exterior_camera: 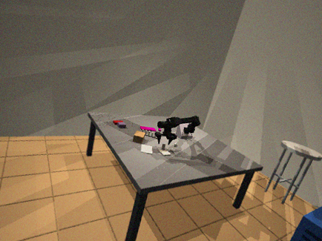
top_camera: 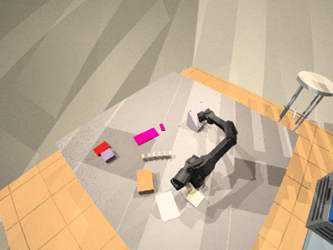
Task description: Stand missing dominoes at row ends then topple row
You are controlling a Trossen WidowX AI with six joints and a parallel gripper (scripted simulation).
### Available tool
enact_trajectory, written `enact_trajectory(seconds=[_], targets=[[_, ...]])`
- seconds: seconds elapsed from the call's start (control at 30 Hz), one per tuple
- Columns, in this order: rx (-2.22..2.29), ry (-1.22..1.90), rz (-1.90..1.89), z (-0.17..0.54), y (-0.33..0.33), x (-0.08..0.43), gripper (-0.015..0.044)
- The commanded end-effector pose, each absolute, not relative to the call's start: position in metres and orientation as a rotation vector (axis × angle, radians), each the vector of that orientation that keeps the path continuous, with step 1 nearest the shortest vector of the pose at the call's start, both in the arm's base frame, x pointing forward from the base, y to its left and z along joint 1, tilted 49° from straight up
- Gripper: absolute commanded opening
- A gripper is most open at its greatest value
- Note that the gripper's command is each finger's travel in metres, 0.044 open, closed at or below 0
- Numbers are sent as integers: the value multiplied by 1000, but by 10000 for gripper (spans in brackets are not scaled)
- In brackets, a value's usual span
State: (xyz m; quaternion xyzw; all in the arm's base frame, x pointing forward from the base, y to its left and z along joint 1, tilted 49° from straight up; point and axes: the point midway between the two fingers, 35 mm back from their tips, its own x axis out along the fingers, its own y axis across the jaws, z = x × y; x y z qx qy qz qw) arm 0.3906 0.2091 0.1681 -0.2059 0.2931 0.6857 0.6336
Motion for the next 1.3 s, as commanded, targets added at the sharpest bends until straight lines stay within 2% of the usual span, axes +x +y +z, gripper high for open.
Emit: enact_trajectory(seconds=[0.0,0.27,0.7,1.03,1.27], targets=[[-467,667,1568,167,216,388,440],[-467,666,1569,161,223,386,440],[-467,666,1569,161,223,386,107],[-464,667,1565,163,221,387,107],[-376,687,1422,229,140,400,107]])
